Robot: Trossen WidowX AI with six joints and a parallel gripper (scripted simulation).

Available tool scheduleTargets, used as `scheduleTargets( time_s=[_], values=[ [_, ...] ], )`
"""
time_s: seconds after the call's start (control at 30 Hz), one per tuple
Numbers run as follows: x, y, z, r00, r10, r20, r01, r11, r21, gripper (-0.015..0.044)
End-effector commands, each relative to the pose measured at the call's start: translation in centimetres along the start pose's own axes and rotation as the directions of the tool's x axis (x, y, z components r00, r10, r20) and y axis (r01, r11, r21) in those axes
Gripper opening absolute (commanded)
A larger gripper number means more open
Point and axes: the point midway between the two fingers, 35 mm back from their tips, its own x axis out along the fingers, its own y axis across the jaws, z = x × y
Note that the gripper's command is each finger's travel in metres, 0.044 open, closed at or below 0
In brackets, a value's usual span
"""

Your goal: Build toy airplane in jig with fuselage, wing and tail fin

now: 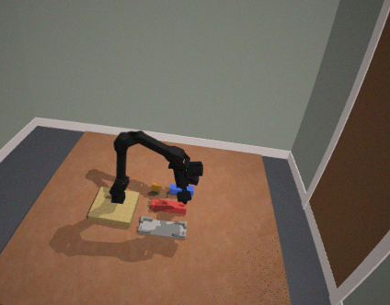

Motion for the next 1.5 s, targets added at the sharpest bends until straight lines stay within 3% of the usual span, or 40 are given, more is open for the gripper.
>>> scheduleTargets(
  time_s=[0.0,0.3,0.5,1.47],
  values=[
    [-1.1,3.5,-5.7,0.976,-0.028,-0.217,0.066,0.983,0.171,0.0440],
    [-1.2,3.6,-5.9,0.974,-0.029,-0.223,0.069,0.982,0.175,0.0440],
    [3.8,3.4,-7.0,0.974,-0.029,-0.223,0.069,0.982,0.175,0.0440],
    [8.1,3.3,-7.9,0.974,-0.029,-0.223,0.069,0.982,0.175,0.0440]
  ],
)
